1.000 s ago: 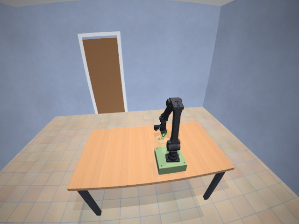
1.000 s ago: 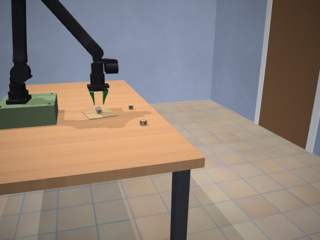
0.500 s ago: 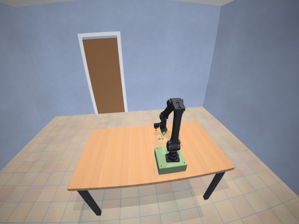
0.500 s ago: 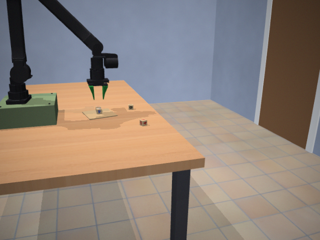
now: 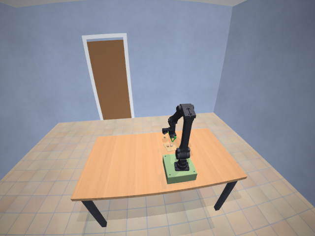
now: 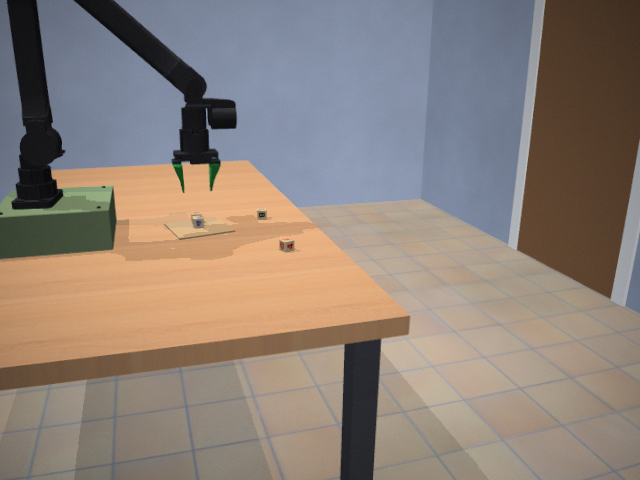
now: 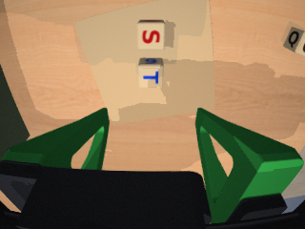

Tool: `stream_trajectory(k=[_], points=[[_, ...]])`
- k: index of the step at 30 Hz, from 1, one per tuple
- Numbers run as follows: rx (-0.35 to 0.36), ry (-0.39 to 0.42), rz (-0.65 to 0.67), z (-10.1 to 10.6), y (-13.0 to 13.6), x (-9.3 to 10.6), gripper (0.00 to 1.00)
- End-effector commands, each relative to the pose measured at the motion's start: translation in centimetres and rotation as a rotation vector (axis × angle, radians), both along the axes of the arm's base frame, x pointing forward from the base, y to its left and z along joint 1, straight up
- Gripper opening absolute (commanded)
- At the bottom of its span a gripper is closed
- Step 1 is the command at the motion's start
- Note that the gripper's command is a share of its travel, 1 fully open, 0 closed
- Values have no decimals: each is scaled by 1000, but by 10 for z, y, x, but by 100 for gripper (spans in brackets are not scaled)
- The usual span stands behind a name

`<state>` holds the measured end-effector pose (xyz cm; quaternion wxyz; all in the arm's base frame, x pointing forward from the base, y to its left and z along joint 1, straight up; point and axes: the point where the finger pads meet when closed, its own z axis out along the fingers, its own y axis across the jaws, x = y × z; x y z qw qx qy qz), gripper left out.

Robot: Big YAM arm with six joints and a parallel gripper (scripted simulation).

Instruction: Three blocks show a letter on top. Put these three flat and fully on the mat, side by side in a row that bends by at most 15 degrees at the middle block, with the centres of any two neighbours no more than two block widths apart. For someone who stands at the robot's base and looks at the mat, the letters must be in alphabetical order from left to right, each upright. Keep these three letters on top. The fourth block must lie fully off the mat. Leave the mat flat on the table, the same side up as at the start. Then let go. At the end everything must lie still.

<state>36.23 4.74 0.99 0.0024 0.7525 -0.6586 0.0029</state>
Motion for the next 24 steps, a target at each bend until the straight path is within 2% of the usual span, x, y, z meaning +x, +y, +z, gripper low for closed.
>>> stream_trajectory(k=[1,11,15,19,23,24], points=[[14,-69,0,27,3,27,100],[14,-66,-8,26,3,27,100],[11,-37,-62,16,-2,28,100],[12,-38,-184,17,-8,39,100],[13,-41,-407,19,-20,58,100],[13,-41,-407,19,-20,58,100]])
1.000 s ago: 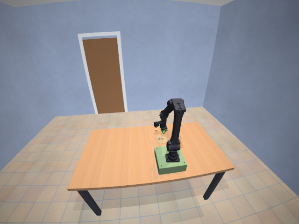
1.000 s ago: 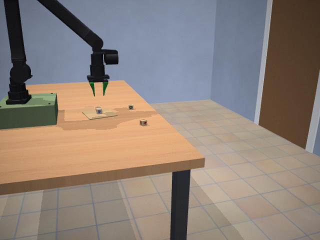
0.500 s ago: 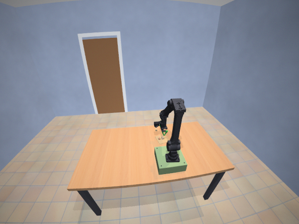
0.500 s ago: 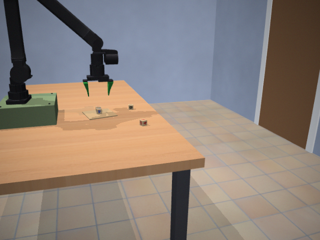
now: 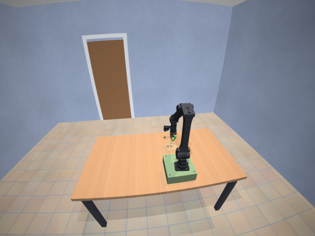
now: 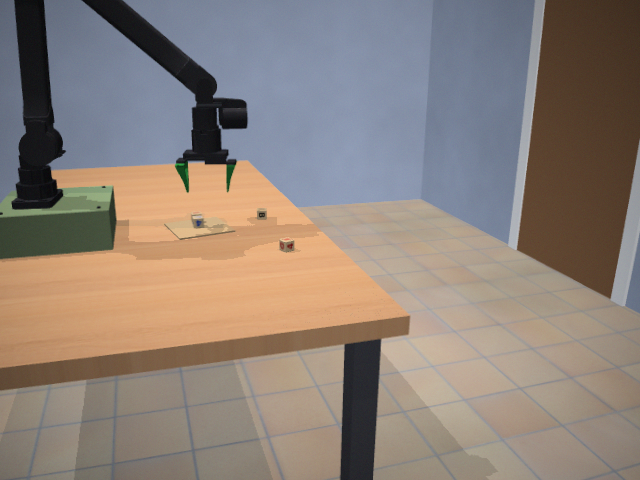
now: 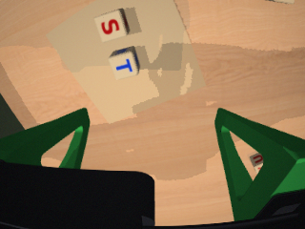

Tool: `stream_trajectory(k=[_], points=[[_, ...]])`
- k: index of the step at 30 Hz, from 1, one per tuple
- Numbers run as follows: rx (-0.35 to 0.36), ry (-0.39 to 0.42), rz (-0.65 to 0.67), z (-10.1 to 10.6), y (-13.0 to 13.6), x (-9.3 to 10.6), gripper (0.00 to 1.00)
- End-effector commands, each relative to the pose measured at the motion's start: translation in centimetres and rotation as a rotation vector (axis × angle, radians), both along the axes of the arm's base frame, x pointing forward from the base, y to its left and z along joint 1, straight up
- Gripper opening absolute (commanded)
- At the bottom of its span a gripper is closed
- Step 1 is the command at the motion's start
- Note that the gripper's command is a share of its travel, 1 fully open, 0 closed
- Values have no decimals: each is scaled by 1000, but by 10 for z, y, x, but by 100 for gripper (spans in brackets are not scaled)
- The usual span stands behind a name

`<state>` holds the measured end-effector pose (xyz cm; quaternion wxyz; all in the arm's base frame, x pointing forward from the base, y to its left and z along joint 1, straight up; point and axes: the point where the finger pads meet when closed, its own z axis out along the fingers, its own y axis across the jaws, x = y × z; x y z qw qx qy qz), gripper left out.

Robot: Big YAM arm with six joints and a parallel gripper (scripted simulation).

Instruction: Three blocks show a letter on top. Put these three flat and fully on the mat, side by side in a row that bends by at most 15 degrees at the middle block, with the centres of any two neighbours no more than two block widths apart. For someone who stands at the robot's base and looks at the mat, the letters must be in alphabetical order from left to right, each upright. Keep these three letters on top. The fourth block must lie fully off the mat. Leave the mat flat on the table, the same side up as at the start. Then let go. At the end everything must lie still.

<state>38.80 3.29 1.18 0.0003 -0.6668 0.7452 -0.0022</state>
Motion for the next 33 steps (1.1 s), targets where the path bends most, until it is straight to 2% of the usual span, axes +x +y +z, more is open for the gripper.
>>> stream_trajectory(k=[1,4,9,16,18,19,26,28,30,31,33], points=[[4,-38,-163,17,-5,32,100],[7,-39,-387,19,-18,51,100],[11,-28,-628,20,-49,88,100],[18,-22,-997,18,-105,138,100],[18,-22,-997,18,-105,138,100],[20,-25,-1137,18,-113,144,100],[29,-4,-1486,13,-166,180,100],[34,-2,-1586,11,-176,186,100],[51,-8,-1686,35,-185,192,100],[40,6,-1739,16,-183,173,100],[41,9,-1844,16,-175,179,100]])
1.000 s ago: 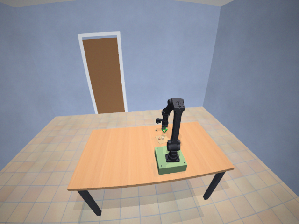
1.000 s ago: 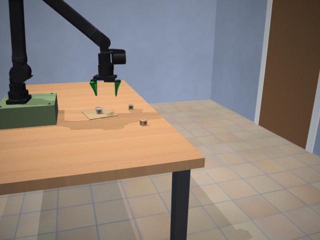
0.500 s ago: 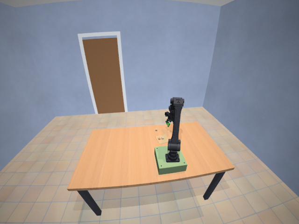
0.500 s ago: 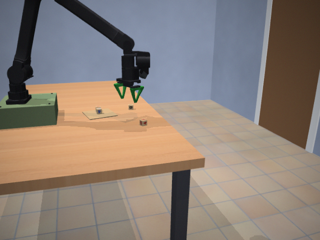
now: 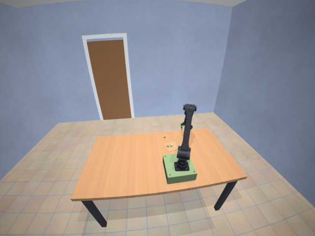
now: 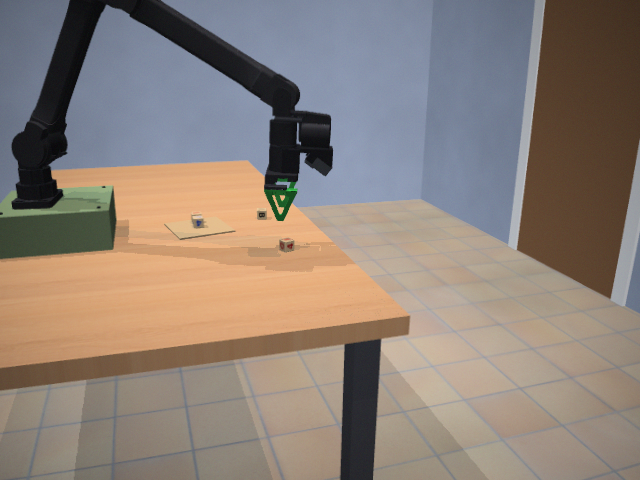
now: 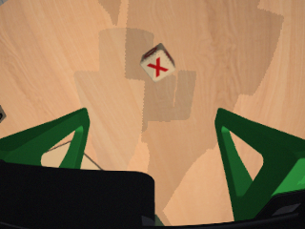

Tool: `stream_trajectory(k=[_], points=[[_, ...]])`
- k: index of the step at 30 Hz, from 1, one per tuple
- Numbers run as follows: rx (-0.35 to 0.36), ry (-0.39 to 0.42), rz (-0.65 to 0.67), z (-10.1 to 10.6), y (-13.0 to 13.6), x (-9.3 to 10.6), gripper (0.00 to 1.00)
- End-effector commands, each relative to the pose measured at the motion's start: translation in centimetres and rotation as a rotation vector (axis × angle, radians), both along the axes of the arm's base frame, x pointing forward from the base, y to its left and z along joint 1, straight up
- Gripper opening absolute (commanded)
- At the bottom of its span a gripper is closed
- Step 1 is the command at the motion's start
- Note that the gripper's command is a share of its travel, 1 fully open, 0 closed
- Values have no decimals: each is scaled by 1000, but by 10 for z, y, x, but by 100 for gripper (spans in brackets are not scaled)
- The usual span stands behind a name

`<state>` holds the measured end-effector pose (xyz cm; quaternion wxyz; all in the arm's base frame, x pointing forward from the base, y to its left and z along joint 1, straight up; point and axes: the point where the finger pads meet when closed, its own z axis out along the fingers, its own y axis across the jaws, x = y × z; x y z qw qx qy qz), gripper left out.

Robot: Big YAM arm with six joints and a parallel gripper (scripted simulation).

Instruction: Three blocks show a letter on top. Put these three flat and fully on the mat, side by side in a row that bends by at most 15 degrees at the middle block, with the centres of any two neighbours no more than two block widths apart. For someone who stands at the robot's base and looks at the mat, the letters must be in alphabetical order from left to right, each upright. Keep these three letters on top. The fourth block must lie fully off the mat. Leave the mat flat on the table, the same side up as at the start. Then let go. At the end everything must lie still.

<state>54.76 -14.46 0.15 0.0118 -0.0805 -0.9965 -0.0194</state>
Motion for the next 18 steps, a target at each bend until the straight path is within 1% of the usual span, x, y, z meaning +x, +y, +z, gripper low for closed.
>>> stream_trajectory(k=[1,2,3,4,5,6,8,9,15,18], points=[[-16,-33,-224,26,2,19,100],[-16,-33,-224,26,2,19,100],[-13,-38,-352,37,-2,32,100],[-12,-32,-398,29,-3,30,100],[-13,-24,-446,21,-1,22,100],[-15,-21,-494,17,-1,20,100],[-18,-24,-589,19,-2,22,100],[-19,-28,-636,24,-2,23,58],[-39,-66,-912,26,-2,23,58],[-40,-72,-930,26,-2,23,58]])
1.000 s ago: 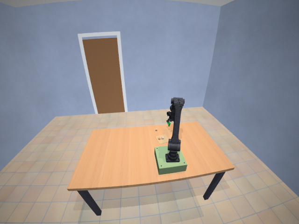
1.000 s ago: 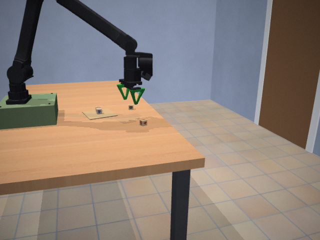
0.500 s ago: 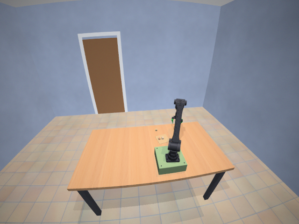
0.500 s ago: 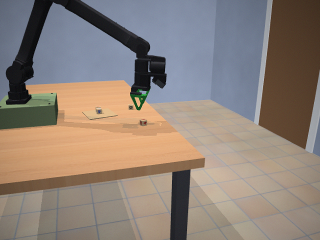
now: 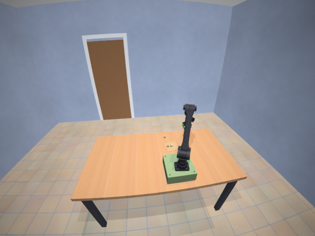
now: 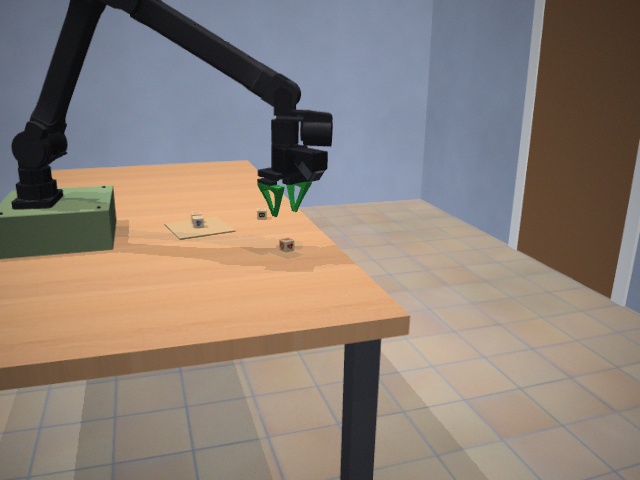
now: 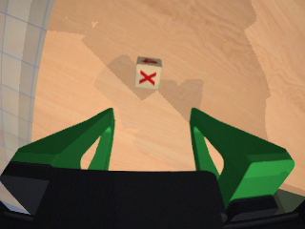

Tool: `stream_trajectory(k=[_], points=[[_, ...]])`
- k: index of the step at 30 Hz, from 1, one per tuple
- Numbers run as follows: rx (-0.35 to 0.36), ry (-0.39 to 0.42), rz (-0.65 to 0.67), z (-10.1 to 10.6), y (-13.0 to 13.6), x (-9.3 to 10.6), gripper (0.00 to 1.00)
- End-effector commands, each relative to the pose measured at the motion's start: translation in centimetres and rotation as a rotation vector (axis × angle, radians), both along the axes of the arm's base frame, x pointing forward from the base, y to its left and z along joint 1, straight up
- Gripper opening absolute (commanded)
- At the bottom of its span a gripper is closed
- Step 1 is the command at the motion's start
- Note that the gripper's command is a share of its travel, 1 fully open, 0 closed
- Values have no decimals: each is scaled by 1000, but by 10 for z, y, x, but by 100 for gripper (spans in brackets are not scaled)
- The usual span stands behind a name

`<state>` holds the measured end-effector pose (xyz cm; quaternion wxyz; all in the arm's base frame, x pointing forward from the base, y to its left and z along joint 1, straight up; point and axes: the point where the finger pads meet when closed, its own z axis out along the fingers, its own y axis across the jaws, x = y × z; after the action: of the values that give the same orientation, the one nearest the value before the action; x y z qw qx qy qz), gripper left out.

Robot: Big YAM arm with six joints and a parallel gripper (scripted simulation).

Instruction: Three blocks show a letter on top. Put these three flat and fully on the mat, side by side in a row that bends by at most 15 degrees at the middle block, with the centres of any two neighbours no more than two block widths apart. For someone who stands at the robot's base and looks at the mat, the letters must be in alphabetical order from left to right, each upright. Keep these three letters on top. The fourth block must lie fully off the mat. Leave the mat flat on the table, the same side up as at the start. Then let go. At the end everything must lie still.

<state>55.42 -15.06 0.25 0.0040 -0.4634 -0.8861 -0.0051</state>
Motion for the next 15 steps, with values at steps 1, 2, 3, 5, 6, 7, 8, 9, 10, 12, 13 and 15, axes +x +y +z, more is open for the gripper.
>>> stream_trajectory(k=[1,2,3,5,6,7,8,9,10,12,13,15], points=[[-34,-68,-127,25,4,17,58],[-34,-68,-127,25,4,17,58],[-34,-68,-127,25,4,17,58],[-34,-68,-127,25,4,17,58],[-34,-68,-127,25,4,17,58],[-34,-68,-130,25,2,16,58],[-33,-68,-133,25,1,16,58],[-33,-68,-134,25,0,16,58],[-33,-68,-135,25,0,16,58],[-33,-68,-135,25,0,16,58],[-33,-68,-135,25,0,16,58],[-33,-68,-135,25,0,16,58]])
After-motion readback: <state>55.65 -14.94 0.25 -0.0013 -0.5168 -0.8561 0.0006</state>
